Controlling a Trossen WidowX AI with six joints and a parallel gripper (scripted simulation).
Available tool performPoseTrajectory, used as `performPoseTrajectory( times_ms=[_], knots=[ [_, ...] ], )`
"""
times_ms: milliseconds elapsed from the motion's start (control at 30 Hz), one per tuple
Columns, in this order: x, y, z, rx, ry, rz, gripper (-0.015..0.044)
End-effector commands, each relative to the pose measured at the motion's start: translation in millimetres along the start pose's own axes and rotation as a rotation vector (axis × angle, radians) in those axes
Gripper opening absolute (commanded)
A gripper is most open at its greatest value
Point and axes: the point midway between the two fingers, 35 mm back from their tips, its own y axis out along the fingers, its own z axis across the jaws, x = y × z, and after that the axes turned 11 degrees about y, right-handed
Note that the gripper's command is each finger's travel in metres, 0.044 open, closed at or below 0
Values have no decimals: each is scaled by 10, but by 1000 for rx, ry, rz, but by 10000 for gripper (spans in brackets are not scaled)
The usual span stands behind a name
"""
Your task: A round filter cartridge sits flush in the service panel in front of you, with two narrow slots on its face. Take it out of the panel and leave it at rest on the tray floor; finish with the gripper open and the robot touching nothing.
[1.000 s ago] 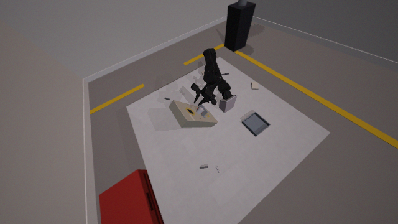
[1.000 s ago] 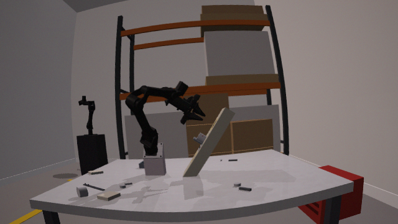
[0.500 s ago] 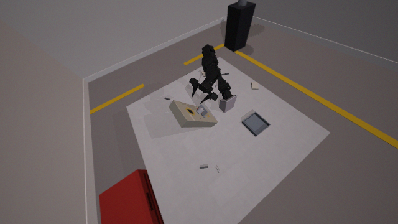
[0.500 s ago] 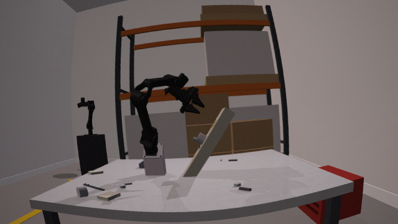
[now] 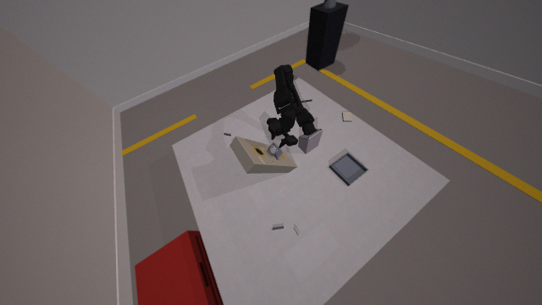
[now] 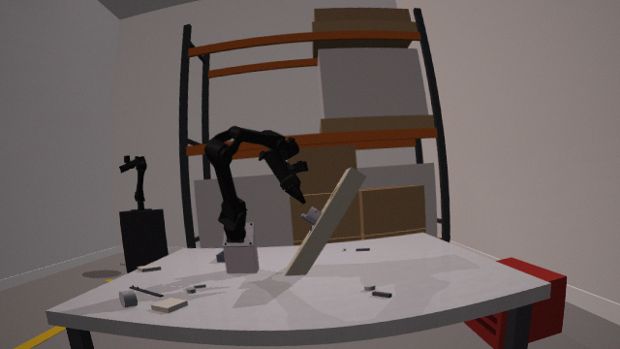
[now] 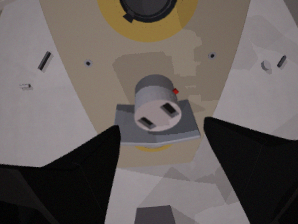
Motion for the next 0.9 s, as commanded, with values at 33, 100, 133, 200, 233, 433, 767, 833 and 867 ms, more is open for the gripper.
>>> performPoseTrajectory(
  times_ms=[33,100,133,200,233,433,767,833,867],
  knots=[
    [-20,66,6,3,20,12,305],
    [-19,99,9,3,20,12,305],
    [-19,116,10,4,20,12,305],
    [-19,149,12,4,20,12,305],
    [-18,165,12,4,20,12,305],
    [-18,263,13,4,21,12,305],
    [-19,423,3,2,21,10,305],
    [-20,455,-1,1,21,10,305],
    [-21,470,-3,1,21,9,305]
  ],
)
